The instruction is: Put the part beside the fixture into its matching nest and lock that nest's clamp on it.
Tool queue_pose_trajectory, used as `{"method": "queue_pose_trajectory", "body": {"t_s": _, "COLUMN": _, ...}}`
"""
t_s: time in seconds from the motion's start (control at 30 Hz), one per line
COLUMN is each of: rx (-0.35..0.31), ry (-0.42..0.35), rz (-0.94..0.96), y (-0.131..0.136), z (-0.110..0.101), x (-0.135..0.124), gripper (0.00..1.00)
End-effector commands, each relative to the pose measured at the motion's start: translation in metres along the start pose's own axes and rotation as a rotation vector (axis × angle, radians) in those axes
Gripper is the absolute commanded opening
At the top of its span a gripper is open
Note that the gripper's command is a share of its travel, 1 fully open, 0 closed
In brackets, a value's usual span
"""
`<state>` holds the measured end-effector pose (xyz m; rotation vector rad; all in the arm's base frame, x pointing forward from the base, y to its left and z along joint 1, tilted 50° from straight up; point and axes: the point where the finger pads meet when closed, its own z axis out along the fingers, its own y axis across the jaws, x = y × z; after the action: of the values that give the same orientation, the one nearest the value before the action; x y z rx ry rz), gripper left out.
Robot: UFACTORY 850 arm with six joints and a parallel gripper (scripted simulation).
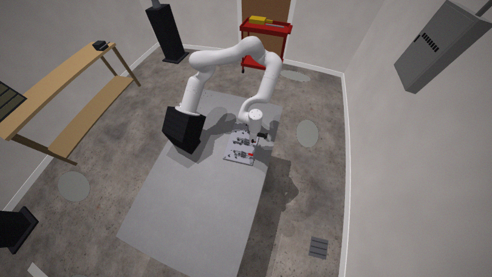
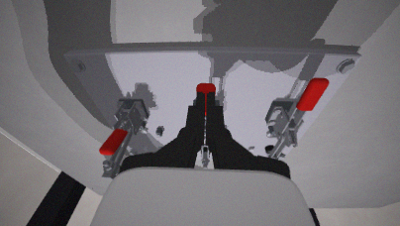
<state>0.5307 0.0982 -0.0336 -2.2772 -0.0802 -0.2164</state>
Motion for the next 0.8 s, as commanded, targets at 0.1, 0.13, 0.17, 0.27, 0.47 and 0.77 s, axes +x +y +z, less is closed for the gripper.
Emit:
{"method": "queue_pose_trajectory", "body": {"t_s": 0.1, "rx": 0.000, "ry": 0.001, "rz": 0.000, "y": 0.0001, "z": 0.0011, "x": 0.0002, "gripper": 0.00}}
{"method": "queue_pose_trajectory", "body": {"t_s": 0.13, "rx": 0.000, "ry": 0.001, "rz": 0.000, "y": 0.0001, "z": 0.0011, "x": 0.0002, "gripper": 0.00}}
{"method": "queue_pose_trajectory", "body": {"t_s": 0.17, "rx": 0.000, "ry": 0.001, "rz": 0.000, "y": 0.0001, "z": 0.0011, "x": 0.0002, "gripper": 0.00}}
{"method": "queue_pose_trajectory", "body": {"t_s": 0.27, "rx": 0.000, "ry": 0.001, "rz": 0.000, "y": 0.0001, "z": 0.0011, "x": 0.0002, "gripper": 0.00}}
{"method": "queue_pose_trajectory", "body": {"t_s": 0.47, "rx": 0.000, "ry": 0.001, "rz": 0.000, "y": 0.0001, "z": 0.0012, "x": 0.0002, "gripper": 0.00}}
{"method": "queue_pose_trajectory", "body": {"t_s": 0.77, "rx": 0.000, "ry": 0.001, "rz": 0.000, "y": 0.0002, "z": 0.0031, "x": 0.0002, "gripper": 0.00}}
